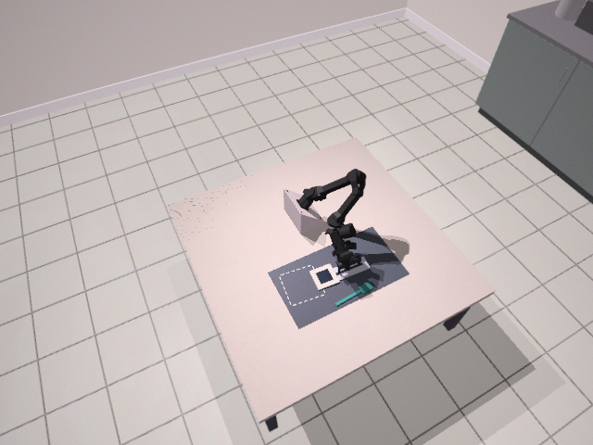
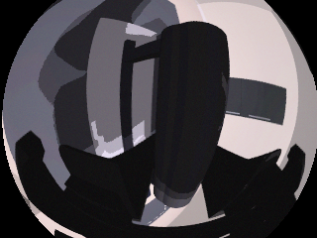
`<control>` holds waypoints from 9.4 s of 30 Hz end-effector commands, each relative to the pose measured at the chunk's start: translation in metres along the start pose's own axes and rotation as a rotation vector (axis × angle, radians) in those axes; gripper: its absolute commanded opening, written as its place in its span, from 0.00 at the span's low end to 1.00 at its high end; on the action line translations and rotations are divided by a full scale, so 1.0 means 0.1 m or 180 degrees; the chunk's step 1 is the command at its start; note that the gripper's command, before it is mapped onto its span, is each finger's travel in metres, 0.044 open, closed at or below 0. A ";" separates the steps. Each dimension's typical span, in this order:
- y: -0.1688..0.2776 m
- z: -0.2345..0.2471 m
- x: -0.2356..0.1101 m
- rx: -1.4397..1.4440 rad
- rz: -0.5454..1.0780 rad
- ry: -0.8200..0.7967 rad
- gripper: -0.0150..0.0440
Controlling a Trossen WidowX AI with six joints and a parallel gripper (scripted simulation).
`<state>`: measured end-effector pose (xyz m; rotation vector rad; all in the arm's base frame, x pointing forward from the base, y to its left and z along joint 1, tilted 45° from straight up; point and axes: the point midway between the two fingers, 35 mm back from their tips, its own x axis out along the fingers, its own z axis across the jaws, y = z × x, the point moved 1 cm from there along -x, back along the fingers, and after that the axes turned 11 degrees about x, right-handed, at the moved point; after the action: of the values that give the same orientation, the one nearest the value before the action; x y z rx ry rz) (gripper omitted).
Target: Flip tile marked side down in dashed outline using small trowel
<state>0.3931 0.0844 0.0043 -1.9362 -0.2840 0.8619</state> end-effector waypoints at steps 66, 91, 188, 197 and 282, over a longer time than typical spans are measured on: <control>1.20 -0.60 -0.33 -0.0248 0.0261 0.0067 0.25; 0.28 -0.77 -0.59 -0.0242 0.0260 0.0064 0.25; -1.30 -0.03 0.12 0.2205 0.2102 -0.0238 0.25; -1.56 0.18 0.04 0.2467 0.2465 -0.0063 0.25; -2.17 0.99 -0.53 0.2884 0.3524 0.0951 0.76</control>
<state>0.3263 0.2498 0.1762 -1.1933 1.2574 1.0667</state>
